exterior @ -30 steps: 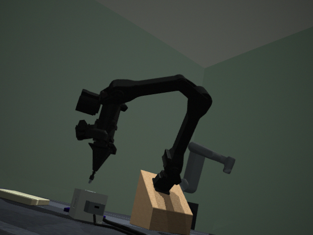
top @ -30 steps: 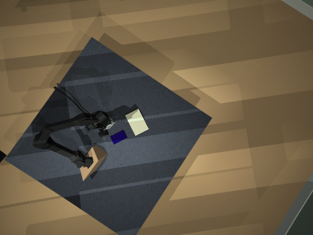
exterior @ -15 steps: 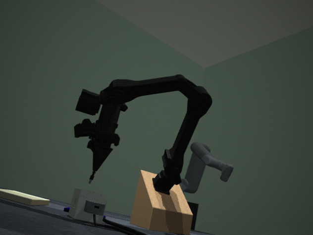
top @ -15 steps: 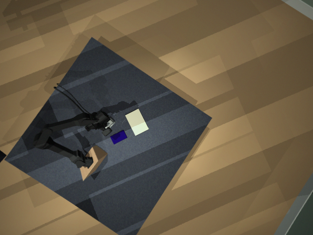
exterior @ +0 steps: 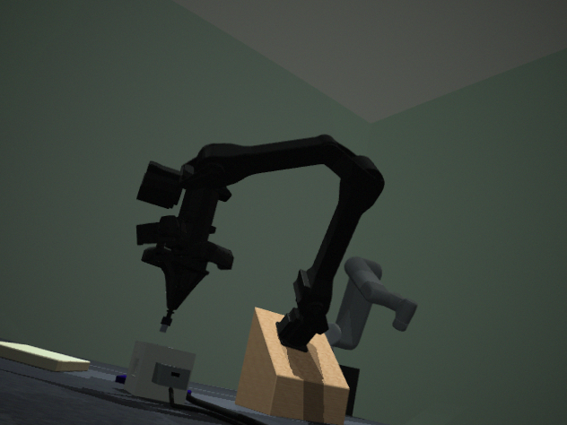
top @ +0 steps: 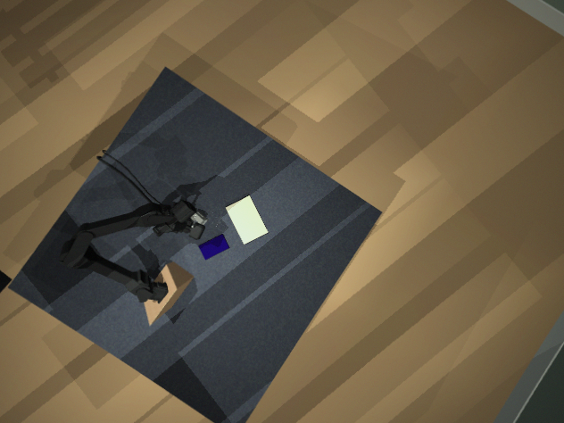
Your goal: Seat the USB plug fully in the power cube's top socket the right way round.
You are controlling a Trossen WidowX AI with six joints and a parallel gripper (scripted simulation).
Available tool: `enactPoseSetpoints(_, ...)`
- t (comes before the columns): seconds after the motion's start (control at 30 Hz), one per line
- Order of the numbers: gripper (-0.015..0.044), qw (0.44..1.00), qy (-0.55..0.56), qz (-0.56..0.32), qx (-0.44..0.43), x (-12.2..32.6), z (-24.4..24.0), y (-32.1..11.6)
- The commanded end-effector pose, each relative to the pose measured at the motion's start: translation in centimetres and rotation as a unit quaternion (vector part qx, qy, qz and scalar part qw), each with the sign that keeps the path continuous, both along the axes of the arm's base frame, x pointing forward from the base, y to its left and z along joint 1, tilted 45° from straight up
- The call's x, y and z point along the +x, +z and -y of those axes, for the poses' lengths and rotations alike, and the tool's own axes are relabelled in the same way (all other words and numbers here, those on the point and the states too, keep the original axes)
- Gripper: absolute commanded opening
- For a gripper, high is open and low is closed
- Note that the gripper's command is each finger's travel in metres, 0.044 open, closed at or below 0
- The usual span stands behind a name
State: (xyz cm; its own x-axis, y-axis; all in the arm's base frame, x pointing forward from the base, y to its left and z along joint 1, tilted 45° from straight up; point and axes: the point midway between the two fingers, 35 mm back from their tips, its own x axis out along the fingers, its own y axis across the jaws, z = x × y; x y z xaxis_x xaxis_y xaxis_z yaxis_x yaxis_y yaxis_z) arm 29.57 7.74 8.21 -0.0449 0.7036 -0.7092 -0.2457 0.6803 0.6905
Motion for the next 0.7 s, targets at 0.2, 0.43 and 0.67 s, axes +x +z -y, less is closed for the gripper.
enactPoseSetpoints(0.2, 0.0000, 0.991, 0.096, 0.095, 0.006, -0.01, -0.02, -0.03)
enactPoseSetpoints(0.43, 0.0000, 0.974, 0.160, 0.158, 0.010, -0.01, -0.02, -0.03)
enactPoseSetpoints(0.67, 0.0000, 0.950, 0.222, 0.220, 0.014, -0.01, -0.02, -0.03)
